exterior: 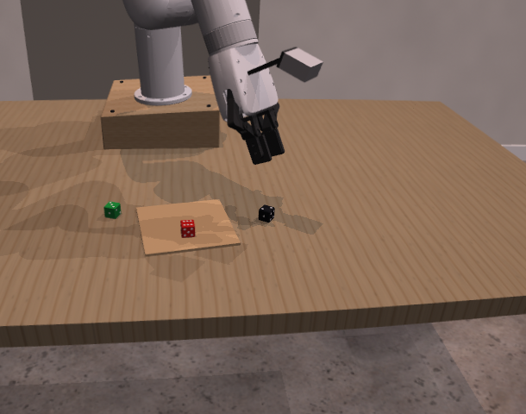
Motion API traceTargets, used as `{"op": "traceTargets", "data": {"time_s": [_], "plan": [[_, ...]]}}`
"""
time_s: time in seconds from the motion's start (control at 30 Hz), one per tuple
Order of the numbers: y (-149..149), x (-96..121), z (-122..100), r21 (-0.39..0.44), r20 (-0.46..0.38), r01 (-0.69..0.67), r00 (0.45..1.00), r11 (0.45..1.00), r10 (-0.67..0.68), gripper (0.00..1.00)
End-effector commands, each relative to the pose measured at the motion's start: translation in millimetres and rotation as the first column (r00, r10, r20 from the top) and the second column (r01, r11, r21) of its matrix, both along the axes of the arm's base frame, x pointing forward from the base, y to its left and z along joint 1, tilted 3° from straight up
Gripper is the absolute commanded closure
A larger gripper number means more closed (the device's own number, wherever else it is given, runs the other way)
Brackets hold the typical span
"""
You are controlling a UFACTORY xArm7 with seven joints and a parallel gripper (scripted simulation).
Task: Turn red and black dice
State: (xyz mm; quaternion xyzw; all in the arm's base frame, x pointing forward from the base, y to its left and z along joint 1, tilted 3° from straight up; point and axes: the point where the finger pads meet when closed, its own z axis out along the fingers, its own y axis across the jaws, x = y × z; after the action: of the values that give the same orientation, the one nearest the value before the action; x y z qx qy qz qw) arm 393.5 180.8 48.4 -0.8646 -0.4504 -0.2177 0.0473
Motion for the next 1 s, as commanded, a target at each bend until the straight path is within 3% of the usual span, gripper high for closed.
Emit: {"op": "traceTargets", "data": {"time_s": [0.0, 0.53, 0.77, 0.8, 0.97], "plan": [[8, 6, 7, -0.097, -0.138, -0.019, 0.990, 0.995, 0.005, 0.64], [19, 13, 17, -0.299, -0.278, -0.034, 0.959, 0.954, -0.053, 0.64], [21, 13, 18, -0.327, -0.297, -0.038, 0.953, 0.944, -0.064, 0.64], [21, 13, 18, -0.327, -0.297, -0.038, 0.953, 0.944, -0.064, 0.00], [21, 13, 18, -0.327, -0.297, -0.038, 0.953, 0.944, -0.064, 0.00]]}}
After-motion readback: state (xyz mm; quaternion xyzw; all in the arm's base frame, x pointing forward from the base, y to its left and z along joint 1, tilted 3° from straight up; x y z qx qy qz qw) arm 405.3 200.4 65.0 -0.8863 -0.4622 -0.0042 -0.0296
